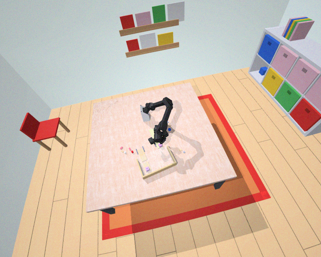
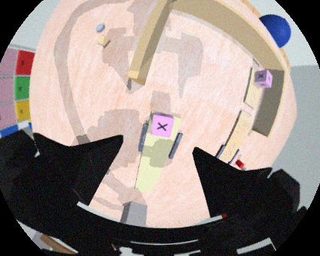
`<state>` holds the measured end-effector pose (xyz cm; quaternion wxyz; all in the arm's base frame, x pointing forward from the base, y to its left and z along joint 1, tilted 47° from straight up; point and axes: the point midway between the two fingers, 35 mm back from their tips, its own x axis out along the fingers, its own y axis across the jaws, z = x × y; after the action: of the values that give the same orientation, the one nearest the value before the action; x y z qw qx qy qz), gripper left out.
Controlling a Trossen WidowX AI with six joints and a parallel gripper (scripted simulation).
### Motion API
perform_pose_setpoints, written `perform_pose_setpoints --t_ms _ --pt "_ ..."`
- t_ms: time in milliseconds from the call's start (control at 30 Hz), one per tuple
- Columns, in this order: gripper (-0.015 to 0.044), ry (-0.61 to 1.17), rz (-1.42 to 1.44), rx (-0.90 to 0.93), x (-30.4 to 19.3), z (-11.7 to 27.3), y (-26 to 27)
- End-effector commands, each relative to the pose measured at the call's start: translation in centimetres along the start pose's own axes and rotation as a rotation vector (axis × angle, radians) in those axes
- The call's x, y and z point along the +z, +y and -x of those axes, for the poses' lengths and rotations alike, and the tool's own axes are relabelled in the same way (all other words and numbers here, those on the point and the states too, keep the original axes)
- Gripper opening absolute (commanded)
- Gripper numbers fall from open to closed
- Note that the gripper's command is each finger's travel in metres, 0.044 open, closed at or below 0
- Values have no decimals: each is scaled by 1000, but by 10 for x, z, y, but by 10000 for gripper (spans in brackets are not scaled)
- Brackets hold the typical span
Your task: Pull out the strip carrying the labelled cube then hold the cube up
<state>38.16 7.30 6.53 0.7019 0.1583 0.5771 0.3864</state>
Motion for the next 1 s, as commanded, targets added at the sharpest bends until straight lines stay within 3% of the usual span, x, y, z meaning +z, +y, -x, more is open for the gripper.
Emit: perform_pose_setpoints --t_ms 0,233,967 --pt "440 -3 -5 2 13 2 -1" --pt "256 -3 -5 2 13 -7 -2" --pt "250 -4 -4 3 14 -43 -2"
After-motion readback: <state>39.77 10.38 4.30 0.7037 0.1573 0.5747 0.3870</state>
